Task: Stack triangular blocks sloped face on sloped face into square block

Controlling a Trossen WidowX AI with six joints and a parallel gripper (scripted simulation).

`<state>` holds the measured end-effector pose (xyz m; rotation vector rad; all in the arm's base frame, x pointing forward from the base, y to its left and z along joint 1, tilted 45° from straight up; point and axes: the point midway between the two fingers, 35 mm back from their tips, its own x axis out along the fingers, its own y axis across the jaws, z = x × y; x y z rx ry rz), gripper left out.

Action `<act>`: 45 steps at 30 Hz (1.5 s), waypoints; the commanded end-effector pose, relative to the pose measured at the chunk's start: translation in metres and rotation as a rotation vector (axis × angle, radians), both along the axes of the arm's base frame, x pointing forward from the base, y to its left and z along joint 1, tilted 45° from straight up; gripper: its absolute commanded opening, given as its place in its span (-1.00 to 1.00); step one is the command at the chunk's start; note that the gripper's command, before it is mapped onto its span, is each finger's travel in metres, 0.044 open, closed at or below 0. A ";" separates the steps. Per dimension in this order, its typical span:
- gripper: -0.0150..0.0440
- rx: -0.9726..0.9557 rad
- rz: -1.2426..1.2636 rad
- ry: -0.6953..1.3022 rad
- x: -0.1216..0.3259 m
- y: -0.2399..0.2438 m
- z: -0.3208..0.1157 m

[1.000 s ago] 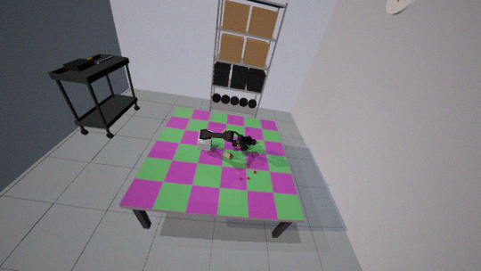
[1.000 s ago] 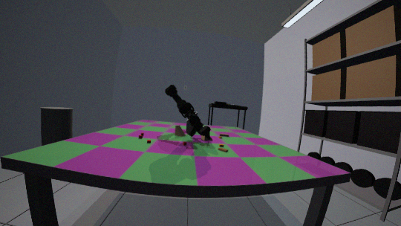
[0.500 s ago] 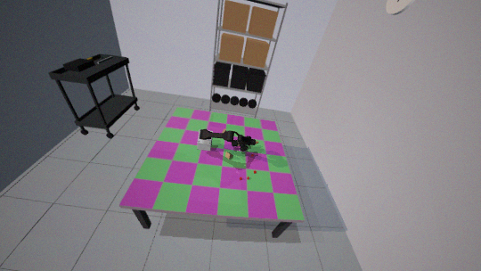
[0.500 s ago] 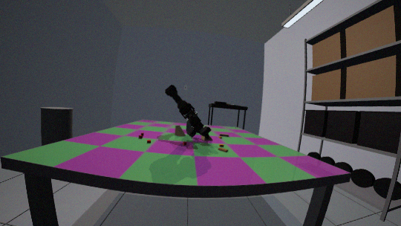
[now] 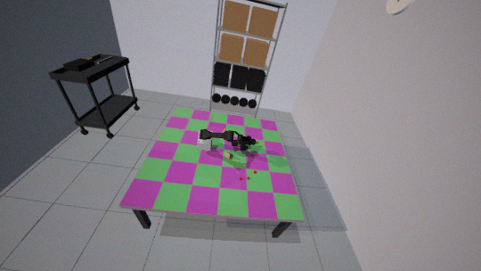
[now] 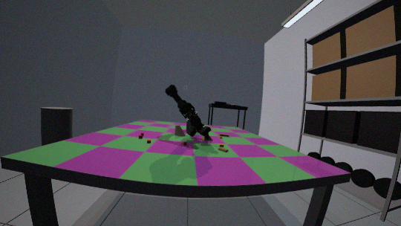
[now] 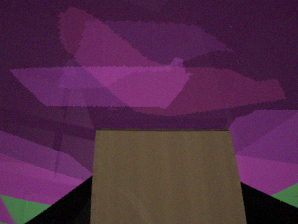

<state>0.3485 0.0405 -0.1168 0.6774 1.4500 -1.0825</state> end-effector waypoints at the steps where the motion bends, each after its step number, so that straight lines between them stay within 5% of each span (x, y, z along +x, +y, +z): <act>1: -0.49 -0.065 0.022 -0.033 -0.002 0.007 0.001; 45: -0.49 -1.051 0.290 -0.502 -0.041 0.075 -0.027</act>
